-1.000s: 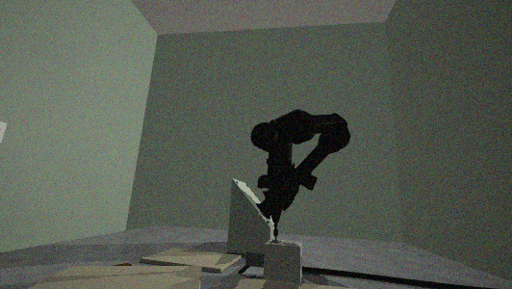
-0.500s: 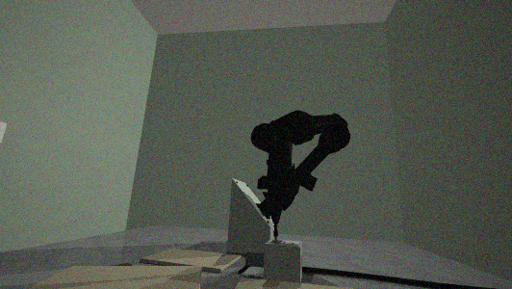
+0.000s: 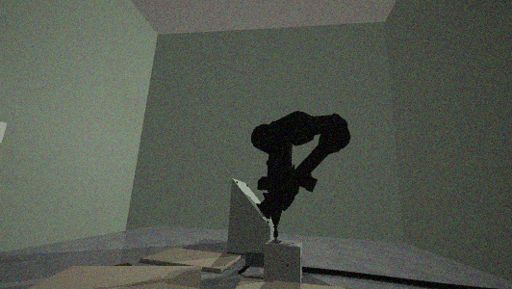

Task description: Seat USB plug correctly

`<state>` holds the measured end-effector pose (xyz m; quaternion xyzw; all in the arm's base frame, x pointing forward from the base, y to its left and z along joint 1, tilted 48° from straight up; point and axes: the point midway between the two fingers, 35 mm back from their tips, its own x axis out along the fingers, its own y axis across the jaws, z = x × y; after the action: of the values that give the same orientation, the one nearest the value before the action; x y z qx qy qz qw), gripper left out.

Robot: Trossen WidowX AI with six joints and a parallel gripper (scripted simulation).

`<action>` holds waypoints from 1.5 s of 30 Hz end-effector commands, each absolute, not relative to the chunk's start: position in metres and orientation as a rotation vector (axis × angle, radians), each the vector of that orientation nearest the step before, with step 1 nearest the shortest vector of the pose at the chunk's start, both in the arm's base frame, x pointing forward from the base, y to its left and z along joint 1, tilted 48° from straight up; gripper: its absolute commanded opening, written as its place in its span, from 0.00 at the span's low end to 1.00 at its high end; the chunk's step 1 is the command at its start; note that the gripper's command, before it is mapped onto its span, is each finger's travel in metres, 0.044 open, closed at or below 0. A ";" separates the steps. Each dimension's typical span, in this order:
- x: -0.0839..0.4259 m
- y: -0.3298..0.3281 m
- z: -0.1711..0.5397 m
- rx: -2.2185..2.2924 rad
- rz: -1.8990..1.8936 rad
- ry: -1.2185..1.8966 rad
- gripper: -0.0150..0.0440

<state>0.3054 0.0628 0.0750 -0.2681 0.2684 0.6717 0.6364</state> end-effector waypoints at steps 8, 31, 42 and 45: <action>0.305 0.065 0.074 -0.609 1.534 0.615 0.25; 0.305 0.067 0.073 -0.609 1.534 0.615 0.25; 0.305 0.068 0.072 -0.609 1.534 0.615 0.25; 0.305 0.068 0.071 -0.609 1.534 0.615 0.25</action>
<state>0.3051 0.0666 0.0714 -0.2685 0.2687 0.6715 0.6363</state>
